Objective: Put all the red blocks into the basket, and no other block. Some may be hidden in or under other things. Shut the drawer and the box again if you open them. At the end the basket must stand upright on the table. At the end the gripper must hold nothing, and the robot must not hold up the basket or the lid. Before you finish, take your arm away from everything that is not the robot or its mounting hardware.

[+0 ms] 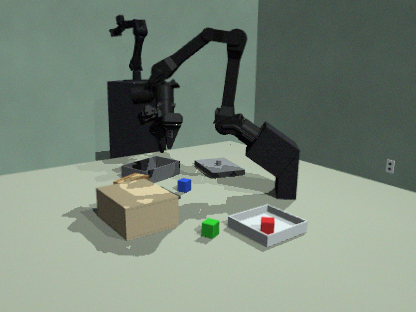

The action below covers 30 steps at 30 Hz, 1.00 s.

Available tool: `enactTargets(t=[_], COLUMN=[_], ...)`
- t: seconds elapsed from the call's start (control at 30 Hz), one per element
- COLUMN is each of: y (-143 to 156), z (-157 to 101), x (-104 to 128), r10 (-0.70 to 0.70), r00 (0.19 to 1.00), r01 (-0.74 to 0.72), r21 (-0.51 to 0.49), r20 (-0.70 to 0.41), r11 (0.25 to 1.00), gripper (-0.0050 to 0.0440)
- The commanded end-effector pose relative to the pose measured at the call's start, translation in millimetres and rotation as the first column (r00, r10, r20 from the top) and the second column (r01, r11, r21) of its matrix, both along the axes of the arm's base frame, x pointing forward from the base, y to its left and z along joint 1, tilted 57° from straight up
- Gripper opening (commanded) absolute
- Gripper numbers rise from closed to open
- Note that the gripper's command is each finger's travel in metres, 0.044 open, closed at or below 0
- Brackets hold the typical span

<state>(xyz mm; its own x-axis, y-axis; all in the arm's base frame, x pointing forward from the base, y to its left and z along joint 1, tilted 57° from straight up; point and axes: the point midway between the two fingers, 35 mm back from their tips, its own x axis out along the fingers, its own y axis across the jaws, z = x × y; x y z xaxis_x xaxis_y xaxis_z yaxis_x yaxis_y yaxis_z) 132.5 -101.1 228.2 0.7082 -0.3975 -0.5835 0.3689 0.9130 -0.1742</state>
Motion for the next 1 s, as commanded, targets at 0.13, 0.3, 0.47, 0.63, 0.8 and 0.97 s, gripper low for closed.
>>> enactTargets(t=[0.13, 0.3, 0.47, 0.63, 0.8, 0.97], y=[-59, -73, -81, -84, -97, -110], z=[2, 2, 2, -2, -24, -46], x=[-73, -90, -106, -114, -158, -201], r10=[-0.474, -0.474, -0.474, -0.508, -0.676, -0.767], r00=[0.878, 0.878, 0.878, 0.856, 0.715, 0.611], r01=[0.471, 0.471, 0.471, 0.5, 0.594, 0.609], r21=[0.051, 0.051, 0.051, 0.101, 0.355, 0.501], r20=[0.072, 0.072, 0.072, 0.096, 0.179, 0.199], r11=[0.881, 0.881, 0.881, 0.86, 0.722, 0.615], gripper=[0.044, 0.044, 0.044, 0.044, 0.044, 0.044])
